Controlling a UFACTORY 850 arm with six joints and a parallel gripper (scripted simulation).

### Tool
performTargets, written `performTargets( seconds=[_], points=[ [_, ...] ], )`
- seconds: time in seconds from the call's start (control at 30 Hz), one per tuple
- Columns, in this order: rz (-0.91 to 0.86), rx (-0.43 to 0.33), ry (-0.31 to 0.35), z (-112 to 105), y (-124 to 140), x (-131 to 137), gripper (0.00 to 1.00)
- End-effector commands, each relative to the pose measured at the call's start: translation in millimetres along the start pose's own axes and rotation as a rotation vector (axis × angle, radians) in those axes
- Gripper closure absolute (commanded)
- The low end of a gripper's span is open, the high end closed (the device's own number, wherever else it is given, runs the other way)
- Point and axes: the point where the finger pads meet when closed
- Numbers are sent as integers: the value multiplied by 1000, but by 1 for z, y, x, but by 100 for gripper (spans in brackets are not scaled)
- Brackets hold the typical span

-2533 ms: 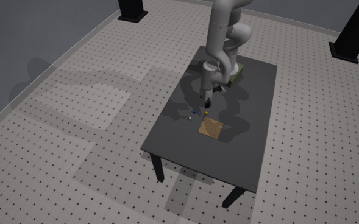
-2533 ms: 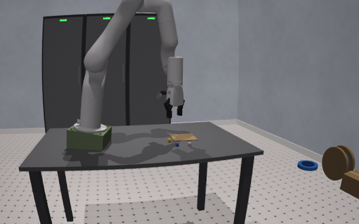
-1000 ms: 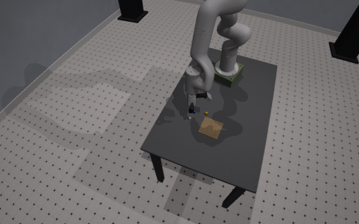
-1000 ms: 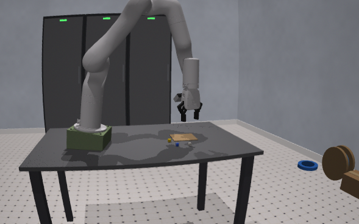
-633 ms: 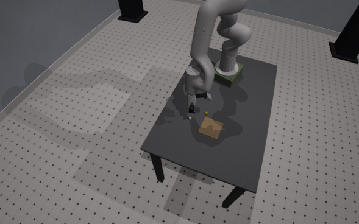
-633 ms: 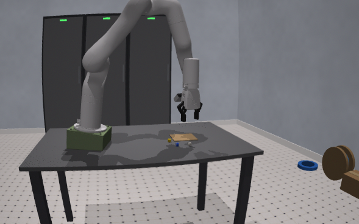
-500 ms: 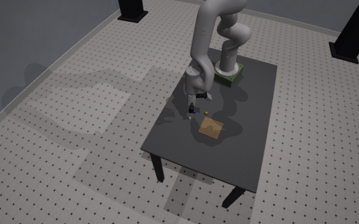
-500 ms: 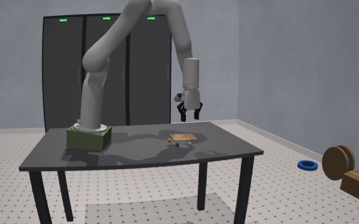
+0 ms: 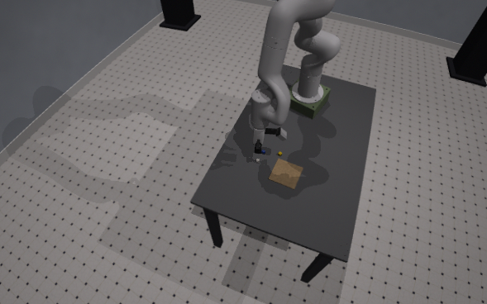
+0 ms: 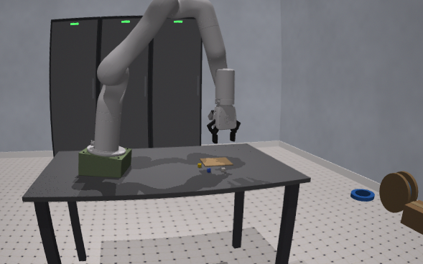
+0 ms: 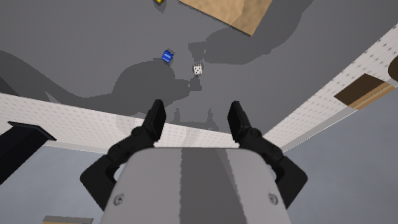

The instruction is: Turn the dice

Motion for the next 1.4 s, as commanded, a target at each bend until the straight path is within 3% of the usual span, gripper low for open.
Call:
performTargets(
  seconds=[0.0,0.17,1.37],
  points=[
    [95,-6,0,0,0,1,0],
    [179,-6,0,0,0,1,0],
    [1317,-6,4,8,0,2,0]
  ],
)
Point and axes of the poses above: the point where the finger pads meet when closed, its own z axis out along the fingers, its own x axis across the jaws, y = z × x, and after that the axes turned 9 degrees about z, right-handed
